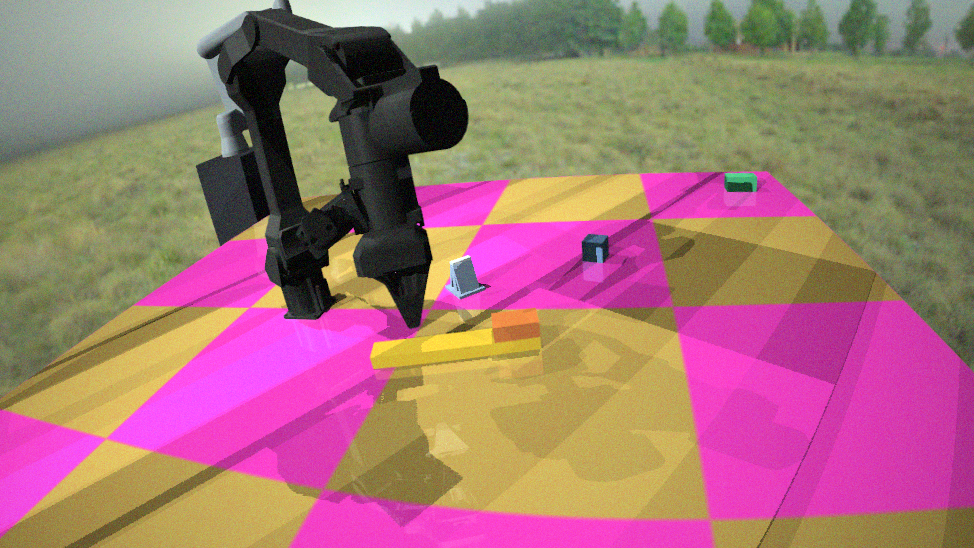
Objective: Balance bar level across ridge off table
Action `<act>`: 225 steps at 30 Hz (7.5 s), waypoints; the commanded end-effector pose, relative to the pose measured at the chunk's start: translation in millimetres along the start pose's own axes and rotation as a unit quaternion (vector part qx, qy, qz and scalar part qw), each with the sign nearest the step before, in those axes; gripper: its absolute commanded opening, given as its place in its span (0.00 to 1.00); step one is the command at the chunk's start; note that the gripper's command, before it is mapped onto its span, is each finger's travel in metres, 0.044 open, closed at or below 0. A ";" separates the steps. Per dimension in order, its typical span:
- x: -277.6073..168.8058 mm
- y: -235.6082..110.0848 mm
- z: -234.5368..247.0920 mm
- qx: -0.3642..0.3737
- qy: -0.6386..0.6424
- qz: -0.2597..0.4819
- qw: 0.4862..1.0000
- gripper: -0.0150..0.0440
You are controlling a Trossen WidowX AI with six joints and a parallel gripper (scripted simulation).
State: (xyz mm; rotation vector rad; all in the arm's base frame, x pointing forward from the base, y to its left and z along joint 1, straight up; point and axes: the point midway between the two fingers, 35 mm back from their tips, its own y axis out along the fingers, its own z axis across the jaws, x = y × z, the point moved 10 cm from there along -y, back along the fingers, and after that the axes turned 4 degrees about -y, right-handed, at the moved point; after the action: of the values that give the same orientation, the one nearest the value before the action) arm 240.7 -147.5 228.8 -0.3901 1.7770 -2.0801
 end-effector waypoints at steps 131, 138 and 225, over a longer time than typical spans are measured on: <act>-42.4 -24.3 -53.1 -0.072 -0.290 0.015 0.954 0.25; -45.5 -25.5 -60.4 -0.069 -0.419 0.025 0.905 0.25; -104.0 -41.2 -162.4 0.041 -0.828 0.067 -0.555 0.25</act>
State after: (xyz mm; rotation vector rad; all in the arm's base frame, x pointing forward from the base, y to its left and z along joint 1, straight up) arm 259.4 42.0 246.0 2.4998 2.4196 -2.3437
